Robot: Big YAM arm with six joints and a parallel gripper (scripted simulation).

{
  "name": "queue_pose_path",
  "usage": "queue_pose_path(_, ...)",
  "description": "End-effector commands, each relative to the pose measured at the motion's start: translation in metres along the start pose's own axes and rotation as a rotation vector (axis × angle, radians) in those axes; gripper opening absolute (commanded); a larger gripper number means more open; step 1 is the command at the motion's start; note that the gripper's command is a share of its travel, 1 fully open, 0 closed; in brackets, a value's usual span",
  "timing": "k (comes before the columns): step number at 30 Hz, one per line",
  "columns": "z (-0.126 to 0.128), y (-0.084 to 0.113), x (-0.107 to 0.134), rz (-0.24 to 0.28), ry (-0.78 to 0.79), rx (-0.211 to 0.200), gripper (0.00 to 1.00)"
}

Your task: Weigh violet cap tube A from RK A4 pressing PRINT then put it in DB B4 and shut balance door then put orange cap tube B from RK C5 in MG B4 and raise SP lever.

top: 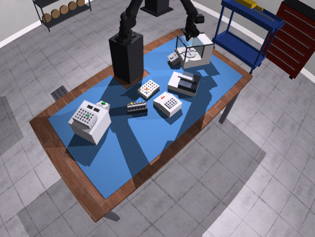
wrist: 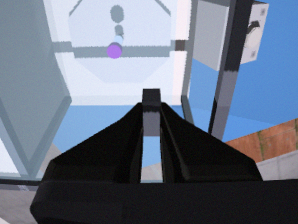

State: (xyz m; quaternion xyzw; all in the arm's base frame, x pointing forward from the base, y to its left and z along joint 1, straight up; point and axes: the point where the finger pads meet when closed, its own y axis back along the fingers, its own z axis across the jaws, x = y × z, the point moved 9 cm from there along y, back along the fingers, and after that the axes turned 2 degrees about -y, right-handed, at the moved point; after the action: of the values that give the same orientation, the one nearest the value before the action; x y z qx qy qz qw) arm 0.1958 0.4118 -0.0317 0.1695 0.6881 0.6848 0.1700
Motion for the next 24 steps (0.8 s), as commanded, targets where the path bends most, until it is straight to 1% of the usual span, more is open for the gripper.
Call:
queue_pose_path(1, 0.02, 0.0, 0.002, 0.003, -0.004, -0.019, 0.06)
queue_pose_path(11, 0.029, 0.0, 0.002, 0.003, -0.004, -0.02, 0.06)
queue_pose_path(12, 0.031, 0.0, 0.002, 0.004, -0.004, -0.027, 0.06)
queue_pose_path(14, 0.031, 0.0, 0.002, 0.003, -0.004, -0.017, 0.06)
queue_pose_path(24, 0.042, 0.001, 0.002, 0.004, -0.004, -0.021, 0.06)
